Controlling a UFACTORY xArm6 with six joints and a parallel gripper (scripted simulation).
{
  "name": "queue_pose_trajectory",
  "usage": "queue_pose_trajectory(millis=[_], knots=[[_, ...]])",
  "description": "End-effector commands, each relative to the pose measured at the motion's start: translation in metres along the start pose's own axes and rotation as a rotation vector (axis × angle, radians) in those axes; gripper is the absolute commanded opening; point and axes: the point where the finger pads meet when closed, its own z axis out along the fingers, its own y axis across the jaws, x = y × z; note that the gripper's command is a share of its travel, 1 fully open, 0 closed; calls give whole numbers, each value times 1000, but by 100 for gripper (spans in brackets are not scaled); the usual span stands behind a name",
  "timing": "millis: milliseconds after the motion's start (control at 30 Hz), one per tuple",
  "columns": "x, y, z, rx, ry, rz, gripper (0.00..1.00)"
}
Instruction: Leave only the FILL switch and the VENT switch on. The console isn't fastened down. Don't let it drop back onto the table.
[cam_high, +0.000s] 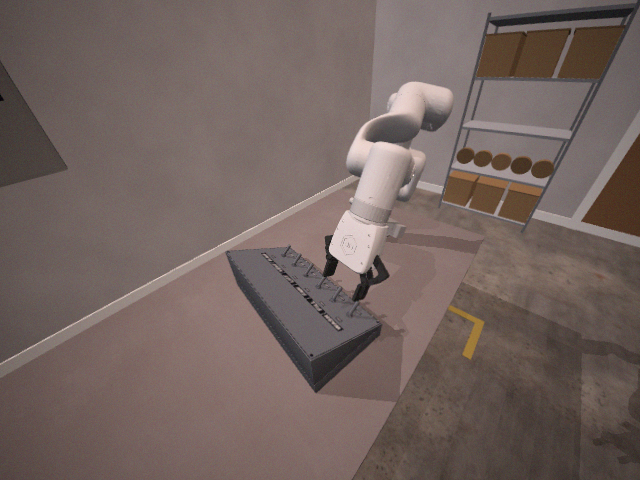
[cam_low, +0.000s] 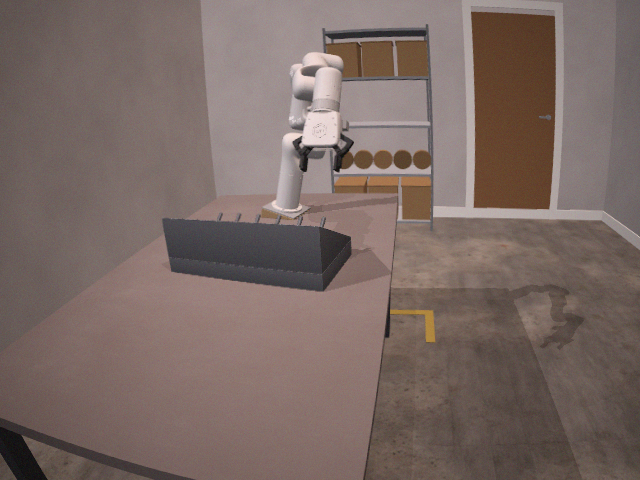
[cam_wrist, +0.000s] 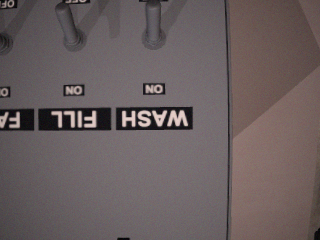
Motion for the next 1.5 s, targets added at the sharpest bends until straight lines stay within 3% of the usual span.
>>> queue_pose_trajectory(millis=[0, 333, 533, 1467], knots=[[-2, 1, 11, -2, -3, 1, 100], [-2, 1, 51, -2, -3, 1, 100], [-2, 1, 58, -2, -3, 1, 100], [-2, 1, 60, -2, -3, 1, 100]])
